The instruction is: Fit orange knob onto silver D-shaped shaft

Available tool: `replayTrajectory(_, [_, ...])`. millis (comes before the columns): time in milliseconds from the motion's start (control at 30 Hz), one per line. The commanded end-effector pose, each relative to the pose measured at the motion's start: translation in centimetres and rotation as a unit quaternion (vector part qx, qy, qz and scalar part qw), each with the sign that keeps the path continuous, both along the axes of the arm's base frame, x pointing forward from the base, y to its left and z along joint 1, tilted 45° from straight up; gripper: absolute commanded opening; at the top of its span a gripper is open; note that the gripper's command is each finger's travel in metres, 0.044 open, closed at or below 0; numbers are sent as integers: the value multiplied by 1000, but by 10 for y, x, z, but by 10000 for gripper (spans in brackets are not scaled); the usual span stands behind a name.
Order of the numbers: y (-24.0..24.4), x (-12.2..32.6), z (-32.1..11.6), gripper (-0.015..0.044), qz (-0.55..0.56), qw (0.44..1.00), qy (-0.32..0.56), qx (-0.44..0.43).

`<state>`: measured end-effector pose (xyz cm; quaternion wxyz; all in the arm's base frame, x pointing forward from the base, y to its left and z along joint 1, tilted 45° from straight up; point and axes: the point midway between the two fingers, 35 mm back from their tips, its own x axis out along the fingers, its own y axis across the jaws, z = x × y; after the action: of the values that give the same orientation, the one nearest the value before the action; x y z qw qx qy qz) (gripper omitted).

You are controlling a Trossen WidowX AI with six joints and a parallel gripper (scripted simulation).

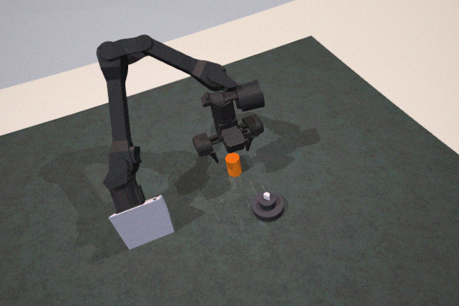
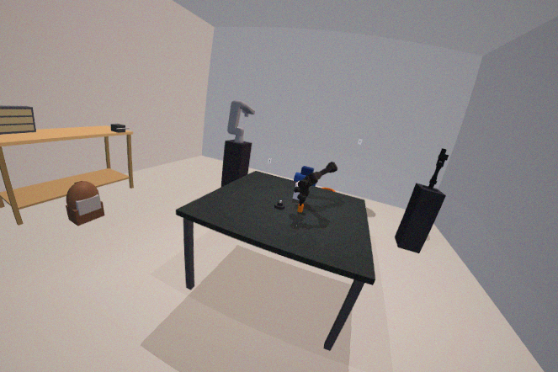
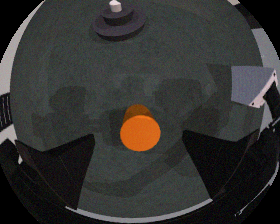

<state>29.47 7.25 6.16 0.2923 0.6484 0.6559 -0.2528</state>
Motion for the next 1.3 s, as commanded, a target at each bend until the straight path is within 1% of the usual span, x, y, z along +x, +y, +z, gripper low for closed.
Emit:
replayTrajectory(0, [5,0,-5,440,-1,1000,3,2])
replayTrajectory(1100, [41,-2,-40,440,-1,1000,3,4])
replayTrajectory(1267, [41,-2,-40,309,-1,1000,3,4])
